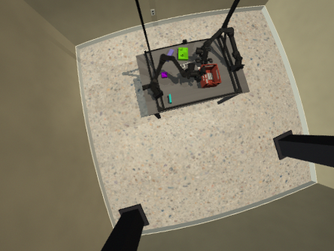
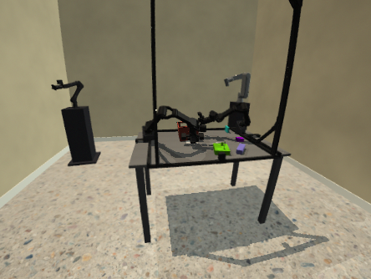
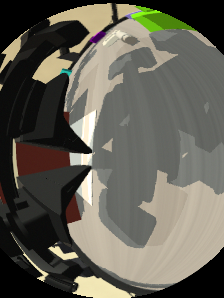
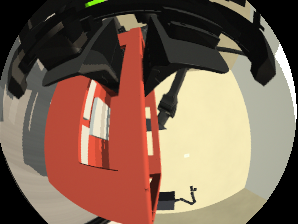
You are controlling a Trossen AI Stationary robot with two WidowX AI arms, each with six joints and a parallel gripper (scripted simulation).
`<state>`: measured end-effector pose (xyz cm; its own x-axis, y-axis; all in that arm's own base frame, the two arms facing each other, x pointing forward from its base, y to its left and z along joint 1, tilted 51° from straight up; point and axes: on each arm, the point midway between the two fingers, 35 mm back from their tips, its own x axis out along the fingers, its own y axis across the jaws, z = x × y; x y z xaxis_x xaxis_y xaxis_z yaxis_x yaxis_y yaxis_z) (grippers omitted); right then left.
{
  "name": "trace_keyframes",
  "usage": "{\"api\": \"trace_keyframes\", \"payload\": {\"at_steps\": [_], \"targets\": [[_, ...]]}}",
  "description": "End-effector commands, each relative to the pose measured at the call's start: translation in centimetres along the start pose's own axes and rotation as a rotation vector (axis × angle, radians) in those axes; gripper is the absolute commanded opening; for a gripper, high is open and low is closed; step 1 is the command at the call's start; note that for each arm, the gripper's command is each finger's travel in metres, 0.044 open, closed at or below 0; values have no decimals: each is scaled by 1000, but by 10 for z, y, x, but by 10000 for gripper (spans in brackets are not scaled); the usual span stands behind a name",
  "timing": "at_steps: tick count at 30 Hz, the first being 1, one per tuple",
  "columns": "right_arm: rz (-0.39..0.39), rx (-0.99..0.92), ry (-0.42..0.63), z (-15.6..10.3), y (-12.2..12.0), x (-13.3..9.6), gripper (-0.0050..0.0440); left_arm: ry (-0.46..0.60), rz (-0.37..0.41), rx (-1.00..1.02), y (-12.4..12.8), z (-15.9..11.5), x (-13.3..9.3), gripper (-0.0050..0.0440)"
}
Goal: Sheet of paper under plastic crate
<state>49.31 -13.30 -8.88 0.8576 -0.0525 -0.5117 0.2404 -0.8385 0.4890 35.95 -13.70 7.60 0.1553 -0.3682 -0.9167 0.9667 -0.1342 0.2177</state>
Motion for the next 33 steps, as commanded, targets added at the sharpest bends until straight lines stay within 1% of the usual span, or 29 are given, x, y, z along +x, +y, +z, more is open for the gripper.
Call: {"api": "trace_keyframes", "payload": {"at_steps": [1,11,15,25,28,33], "targets": [[108,0,12,-5,43,-6,0,-8,-24,0,-5,-2,9,60],[108,0,12,-5,43,-6,0,-8,-24,0,-6,-8,12,60],[108,0,12,-5,43,-6,0,-8,-24,0,-2,-4,10,60],[108,0,12,-5,43,-6,0,-8,-24,0,0,-8,1,60],[108,0,12,-5,43,-6,0,-7,-24,0,1,-14,-9,60],[108,0,12,-5,43,-6,0,-7,-24,-2,1,-28,-33,60]]}}
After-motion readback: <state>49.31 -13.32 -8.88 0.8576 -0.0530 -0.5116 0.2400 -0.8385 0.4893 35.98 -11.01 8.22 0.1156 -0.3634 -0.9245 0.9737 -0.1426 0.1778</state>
